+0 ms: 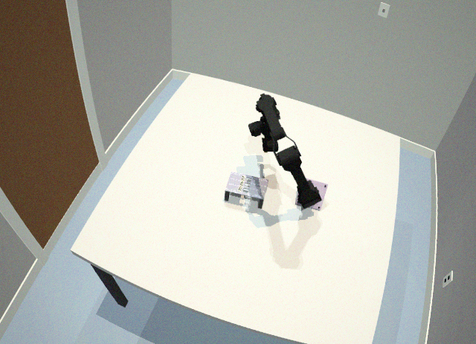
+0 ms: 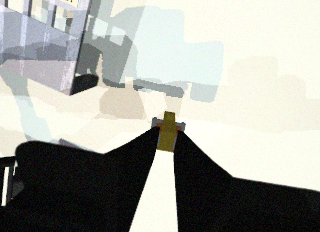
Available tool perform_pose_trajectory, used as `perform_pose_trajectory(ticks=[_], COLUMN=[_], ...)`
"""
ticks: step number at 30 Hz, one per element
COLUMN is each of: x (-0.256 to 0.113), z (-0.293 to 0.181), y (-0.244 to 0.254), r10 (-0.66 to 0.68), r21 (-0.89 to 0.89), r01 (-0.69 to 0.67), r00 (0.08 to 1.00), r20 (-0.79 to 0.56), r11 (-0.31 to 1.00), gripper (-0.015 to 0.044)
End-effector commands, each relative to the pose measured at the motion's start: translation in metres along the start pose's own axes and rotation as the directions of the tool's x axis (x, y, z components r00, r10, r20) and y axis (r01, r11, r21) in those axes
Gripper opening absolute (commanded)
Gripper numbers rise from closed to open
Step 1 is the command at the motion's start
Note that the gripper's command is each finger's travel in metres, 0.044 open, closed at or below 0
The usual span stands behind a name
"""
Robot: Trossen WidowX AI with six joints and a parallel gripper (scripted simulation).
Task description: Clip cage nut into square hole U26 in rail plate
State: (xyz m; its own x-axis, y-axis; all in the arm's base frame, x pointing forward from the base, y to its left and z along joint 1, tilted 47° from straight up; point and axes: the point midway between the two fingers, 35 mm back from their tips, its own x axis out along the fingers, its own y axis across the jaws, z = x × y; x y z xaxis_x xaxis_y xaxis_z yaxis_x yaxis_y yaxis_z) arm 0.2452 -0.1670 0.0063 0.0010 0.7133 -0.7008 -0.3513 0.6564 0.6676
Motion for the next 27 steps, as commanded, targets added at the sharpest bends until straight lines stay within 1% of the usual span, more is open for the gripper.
perform_pose_trajectory(ticks=[1, 15, 27], x=[-0.001, -0.005, -0.001], z=[0.003, 0.058, 0.085], y=[0.004, 0.083, 0.156], r10=[0.004, 0.001, 0.019], r21=[0.001, 0.122, 0.216], r01=[-0.004, -0.001, -0.021], r00=[1.000, 1.000, 1.000], r20=[-0.011, -0.001, 0.009], r11=[1.000, 0.992, 0.976], gripper=[0.0037, 0.0037, 0.0037])
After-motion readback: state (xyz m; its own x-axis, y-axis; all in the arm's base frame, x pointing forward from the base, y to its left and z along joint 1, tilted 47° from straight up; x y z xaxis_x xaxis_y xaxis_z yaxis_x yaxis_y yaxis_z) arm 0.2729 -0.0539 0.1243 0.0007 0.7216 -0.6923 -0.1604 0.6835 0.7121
